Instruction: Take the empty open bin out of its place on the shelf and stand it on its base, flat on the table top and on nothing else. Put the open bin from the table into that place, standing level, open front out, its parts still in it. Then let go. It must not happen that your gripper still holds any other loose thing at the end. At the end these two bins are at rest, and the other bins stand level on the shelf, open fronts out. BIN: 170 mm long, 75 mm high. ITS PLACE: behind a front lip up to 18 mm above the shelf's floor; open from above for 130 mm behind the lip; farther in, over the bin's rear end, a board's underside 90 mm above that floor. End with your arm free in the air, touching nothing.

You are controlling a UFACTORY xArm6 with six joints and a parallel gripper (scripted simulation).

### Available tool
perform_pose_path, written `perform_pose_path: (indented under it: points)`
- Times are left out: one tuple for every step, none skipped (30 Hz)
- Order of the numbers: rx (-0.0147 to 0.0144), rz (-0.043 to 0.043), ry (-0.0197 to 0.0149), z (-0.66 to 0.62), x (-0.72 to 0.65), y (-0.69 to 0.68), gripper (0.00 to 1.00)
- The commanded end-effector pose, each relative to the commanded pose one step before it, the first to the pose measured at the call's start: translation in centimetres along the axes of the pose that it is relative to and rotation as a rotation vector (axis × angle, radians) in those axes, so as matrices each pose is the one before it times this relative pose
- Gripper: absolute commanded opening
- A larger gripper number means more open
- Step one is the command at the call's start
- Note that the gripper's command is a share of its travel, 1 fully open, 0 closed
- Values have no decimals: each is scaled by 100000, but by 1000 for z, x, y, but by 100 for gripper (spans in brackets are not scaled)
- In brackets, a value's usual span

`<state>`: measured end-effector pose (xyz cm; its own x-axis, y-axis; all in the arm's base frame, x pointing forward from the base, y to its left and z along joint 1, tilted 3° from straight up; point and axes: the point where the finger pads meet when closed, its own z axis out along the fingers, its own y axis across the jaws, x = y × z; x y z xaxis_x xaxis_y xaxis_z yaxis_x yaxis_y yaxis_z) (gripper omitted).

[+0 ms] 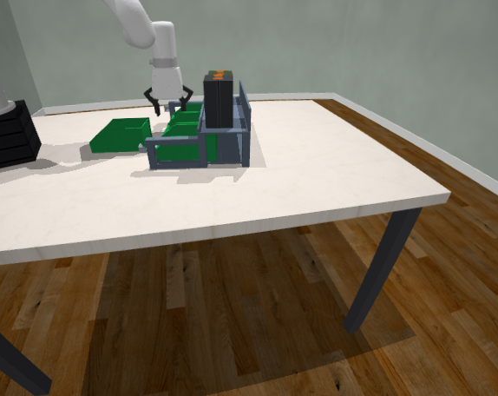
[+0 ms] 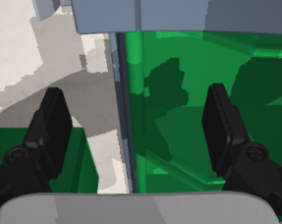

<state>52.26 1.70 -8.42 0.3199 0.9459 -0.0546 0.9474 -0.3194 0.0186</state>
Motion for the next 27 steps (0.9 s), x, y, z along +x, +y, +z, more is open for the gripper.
perform_pose_path:
  points:
    - [-417, 9, 170, -173, 69, 181, 95]
    - [0, 0, 0, 0, 0, 0, 95]
    - [0, 0, 0, 0, 0, 0, 95]
    - [0, 0, 0, 0, 0, 0, 95]
    - [0, 0, 0, 0, 0, 0, 95]
    - [0, 0, 0, 0, 0, 0, 95]
    - [0, 0, 0, 0, 0, 0, 95]
    - [0, 0, 0, 0, 0, 0, 95]
    - [0, 0, 0, 0, 0, 0, 95]
    - [0, 0, 0, 0, 0, 0, 95]
    - [0, 0, 0, 0, 0, 0, 95]
    - [0, 0, 0, 0, 0, 0, 95]
    - [0, 0, 0, 0, 0, 0, 95]
    - [0, 0, 0, 0, 0, 0, 95]
    - [0, 0, 0, 1, 0, 0, 95]
    - [0, 0, 0, 3, 0, 0, 95]
    - [0, 0, 0, 5, 0, 0, 95]
    - [0, 0, 0, 7, 0, 0, 95]
    - [0, 0, 0, 11, 0, 0, 95]
    - [0, 0, 0, 14, 0, 0, 95]
    - [0, 0, 0, 18, 0, 0, 95]
    - [0, 0, 0, 22, 0, 0, 95]
    - [0, 0, 0, 26, 0, 0, 95]
    - [0, 0, 0, 31, 0, 0, 95]
    - [0, 0, 0, 35, 0, 0, 95]
    - [0, 0, 0, 39, 0, 0, 95]
    - [0, 0, 0, 43, 0, 0, 95]
